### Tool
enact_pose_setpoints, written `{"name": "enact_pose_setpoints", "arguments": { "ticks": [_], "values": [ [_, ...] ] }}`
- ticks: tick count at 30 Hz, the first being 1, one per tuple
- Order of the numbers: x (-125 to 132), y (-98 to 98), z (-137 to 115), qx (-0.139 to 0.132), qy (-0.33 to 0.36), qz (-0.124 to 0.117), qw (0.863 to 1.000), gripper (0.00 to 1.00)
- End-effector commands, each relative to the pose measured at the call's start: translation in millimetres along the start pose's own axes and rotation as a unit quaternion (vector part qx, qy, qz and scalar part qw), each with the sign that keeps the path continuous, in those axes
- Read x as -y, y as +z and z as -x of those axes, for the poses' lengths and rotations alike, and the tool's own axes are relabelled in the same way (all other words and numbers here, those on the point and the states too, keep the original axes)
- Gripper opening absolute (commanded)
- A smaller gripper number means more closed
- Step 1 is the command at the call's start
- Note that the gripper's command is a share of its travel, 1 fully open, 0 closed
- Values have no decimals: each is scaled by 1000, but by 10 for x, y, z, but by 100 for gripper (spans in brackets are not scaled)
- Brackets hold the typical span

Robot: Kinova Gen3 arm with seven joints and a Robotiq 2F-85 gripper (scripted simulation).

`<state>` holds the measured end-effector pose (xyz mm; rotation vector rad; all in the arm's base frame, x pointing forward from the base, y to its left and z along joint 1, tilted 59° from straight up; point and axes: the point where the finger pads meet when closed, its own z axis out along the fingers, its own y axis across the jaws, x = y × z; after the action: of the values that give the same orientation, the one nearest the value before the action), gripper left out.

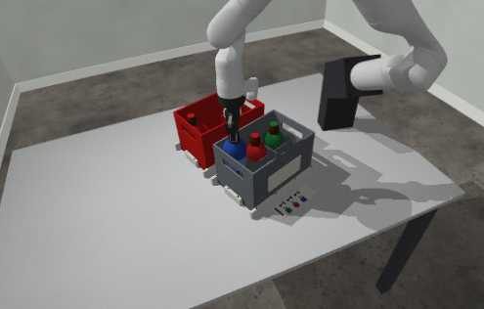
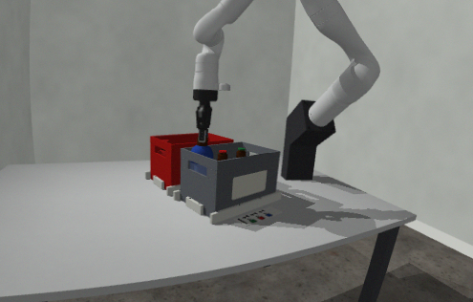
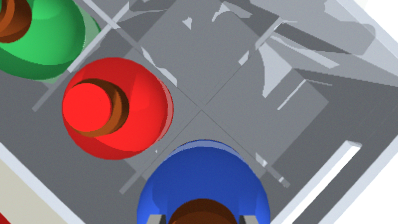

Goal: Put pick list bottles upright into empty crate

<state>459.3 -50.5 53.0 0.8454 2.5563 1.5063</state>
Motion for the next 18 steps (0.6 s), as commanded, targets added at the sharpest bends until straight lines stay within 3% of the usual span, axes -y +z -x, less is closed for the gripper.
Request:
{"name": "enact_pose_setpoints", "arguments": {
  "ticks": [1,18],
  "values": [
    [2,5,7,1,0,0,1000,10],
    [2,155,7,1,0,0,1000,10]
  ]
}}
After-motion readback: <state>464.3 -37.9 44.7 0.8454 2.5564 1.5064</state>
